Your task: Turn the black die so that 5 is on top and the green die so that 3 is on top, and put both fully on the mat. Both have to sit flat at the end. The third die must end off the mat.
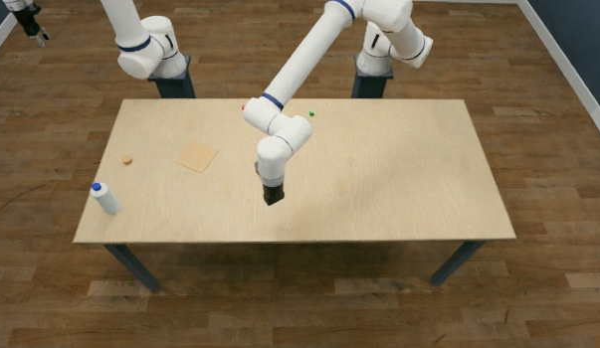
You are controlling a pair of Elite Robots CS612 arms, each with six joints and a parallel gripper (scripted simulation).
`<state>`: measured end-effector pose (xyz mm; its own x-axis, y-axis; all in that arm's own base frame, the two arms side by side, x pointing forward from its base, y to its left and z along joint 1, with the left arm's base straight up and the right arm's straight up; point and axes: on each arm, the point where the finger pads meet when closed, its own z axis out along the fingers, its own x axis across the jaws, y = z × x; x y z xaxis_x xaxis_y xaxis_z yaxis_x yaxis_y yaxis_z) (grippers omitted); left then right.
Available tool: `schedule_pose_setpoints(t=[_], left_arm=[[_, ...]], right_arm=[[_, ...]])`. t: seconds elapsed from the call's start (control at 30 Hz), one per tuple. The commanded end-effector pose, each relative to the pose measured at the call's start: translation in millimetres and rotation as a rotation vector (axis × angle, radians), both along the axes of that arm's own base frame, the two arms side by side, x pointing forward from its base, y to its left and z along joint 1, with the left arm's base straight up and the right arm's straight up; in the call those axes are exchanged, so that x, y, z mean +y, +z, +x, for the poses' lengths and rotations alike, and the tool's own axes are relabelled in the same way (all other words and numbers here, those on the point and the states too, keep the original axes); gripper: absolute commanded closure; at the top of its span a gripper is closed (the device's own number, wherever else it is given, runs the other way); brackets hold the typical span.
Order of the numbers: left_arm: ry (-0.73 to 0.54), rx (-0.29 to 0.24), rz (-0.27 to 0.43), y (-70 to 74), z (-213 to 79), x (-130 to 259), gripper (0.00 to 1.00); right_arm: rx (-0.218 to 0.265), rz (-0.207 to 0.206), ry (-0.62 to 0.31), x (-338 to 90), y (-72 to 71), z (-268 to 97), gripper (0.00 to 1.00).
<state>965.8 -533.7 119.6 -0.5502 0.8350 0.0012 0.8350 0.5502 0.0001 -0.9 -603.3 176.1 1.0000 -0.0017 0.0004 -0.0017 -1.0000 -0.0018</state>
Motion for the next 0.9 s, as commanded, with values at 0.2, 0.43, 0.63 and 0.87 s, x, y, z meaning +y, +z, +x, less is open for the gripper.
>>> schedule_pose_setpoints(t=[0.2,0.43,0.63,0.87], left_arm=[[-0.292,0.0,-0.001,2.4,-40,-81,0.6],[-0.43,0.0,-0.001,2.7,-62,-118,0.6],[-0.605,0.0,-0.001,3.0,-92,-164,0.6],[-0.739,0.0,-0.001,3.3,-116,-198,0.6]], right_arm=[[0.0,-0.002,0.0,-1,0.9,0,0.0],[0.0,-0.002,0.0,-1,0.9,0,0.0],[0.0,-0.002,0.0,-1,0.9,0,0.0],[0.0,-0.002,0.0,-1,0.9,0,0.0]])
